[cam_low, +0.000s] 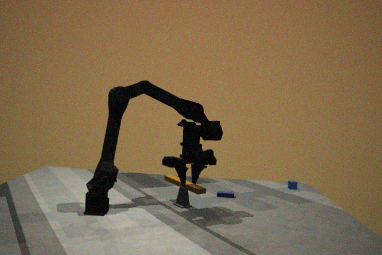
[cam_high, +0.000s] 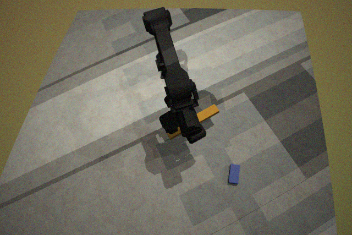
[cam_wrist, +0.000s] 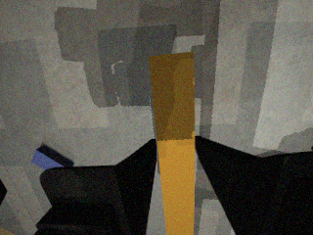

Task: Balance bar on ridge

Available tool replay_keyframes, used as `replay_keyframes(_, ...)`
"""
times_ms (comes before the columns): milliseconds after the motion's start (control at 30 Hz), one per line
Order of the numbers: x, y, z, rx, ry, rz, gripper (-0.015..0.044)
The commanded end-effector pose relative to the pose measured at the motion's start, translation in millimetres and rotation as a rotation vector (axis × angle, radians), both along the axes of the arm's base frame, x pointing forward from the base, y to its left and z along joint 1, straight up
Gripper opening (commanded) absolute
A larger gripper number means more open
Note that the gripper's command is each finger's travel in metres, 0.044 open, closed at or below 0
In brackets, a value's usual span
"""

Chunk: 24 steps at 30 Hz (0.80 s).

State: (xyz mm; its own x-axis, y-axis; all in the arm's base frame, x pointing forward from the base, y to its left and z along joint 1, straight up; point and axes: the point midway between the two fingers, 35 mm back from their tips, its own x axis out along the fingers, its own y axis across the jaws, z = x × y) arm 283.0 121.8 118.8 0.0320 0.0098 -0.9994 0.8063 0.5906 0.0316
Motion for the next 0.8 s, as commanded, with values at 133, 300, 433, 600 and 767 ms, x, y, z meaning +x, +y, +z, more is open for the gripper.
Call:
replay_keyframes(133, 0.0, 0.0, 0.0, 0.0, 0.0, 0.0, 0.0185)
replay_keyframes(300, 0.0, 0.0, 0.0, 0.0, 0.0, 0.0, 0.0264)
replay_keyframes(433, 0.0, 0.0, 0.0, 0.0, 0.0, 0.0, 0.0369)
replay_keyframes(600, 0.0, 0.0, 0.0, 0.0, 0.0, 0.0, 0.044)
replay_keyframes(767, 3.1, 1.3, 39.0, 0.002, -0.005, 0.0, 0.044)
